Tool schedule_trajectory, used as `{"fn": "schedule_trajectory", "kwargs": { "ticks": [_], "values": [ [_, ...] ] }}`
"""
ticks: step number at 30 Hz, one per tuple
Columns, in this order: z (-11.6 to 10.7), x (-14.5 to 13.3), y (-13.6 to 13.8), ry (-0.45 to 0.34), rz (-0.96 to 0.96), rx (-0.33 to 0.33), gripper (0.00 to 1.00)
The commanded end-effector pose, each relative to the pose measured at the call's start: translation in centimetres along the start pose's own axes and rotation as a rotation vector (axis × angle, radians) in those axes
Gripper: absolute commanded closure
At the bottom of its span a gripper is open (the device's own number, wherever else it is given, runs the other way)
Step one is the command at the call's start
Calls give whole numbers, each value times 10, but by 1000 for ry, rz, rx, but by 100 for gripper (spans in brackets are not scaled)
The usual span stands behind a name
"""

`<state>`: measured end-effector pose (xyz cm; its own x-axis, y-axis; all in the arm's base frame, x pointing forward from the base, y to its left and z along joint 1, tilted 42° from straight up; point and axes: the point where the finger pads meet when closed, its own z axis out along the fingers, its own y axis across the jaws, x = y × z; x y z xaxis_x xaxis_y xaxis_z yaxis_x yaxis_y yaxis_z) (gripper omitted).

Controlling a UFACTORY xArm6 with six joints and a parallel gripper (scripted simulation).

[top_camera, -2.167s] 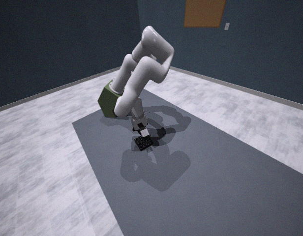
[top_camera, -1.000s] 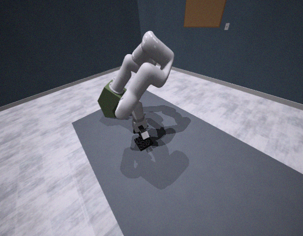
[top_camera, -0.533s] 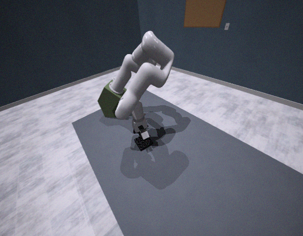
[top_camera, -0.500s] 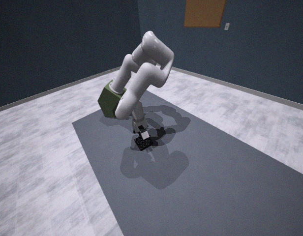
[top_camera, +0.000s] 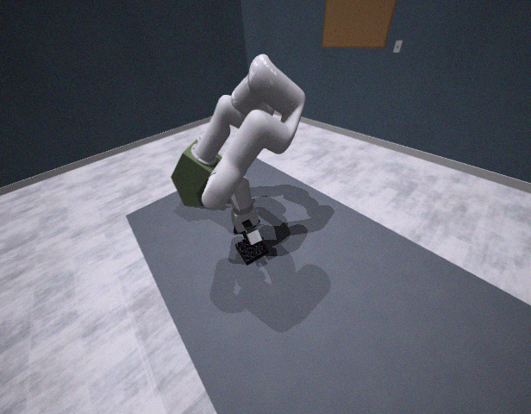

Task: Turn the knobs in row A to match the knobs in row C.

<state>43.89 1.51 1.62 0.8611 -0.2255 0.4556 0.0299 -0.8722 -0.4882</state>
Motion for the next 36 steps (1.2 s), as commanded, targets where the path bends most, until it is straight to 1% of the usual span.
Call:
{"fn": "schedule_trajectory", "kwargs": {
  "ticks": [1,10,24,36],
  "values": [
    [0,1,0,2,0,0,81],
    [0,1,0,2,0,0,81],
    [9,1,0,2,0,0,81],
    [12,1,0,2,0,0,81]
  ]
}}
